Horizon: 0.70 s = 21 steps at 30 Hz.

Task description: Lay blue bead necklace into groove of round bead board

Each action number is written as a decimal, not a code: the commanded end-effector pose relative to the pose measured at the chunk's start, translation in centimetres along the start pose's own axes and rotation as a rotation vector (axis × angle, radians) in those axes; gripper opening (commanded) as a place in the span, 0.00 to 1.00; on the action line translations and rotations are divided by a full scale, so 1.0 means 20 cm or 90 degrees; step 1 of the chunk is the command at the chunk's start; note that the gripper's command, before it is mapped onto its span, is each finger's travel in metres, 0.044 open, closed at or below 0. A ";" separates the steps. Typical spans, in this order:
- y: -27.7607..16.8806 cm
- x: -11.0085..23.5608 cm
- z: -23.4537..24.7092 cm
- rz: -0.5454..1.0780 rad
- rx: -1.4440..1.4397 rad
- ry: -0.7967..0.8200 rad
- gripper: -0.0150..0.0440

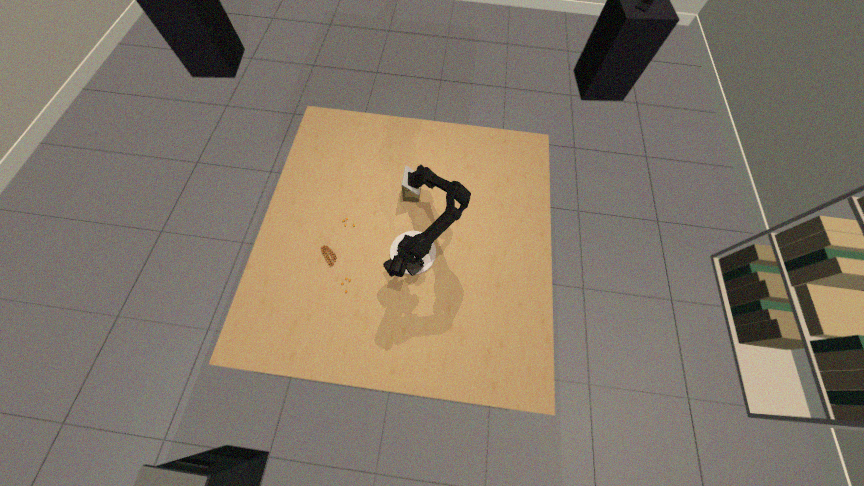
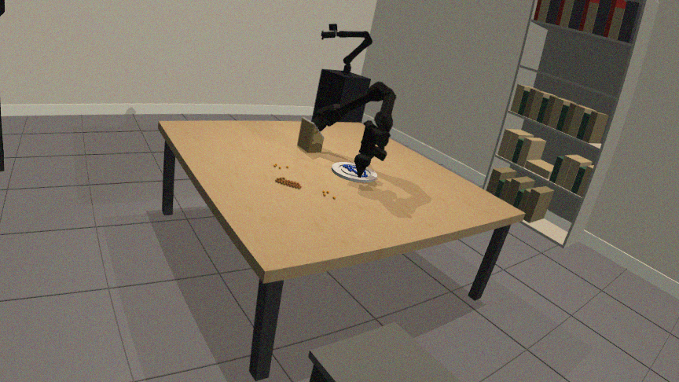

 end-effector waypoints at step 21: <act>0.00 0.01 0.00 0.000 -0.007 -0.003 0.96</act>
Point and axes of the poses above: the point midway between the two fingers, 35 mm back from their tips, its own x axis back along the fingers, its own z axis across the jaws, y = z × x, the point moved 8 cm from there along x, back along the fingers
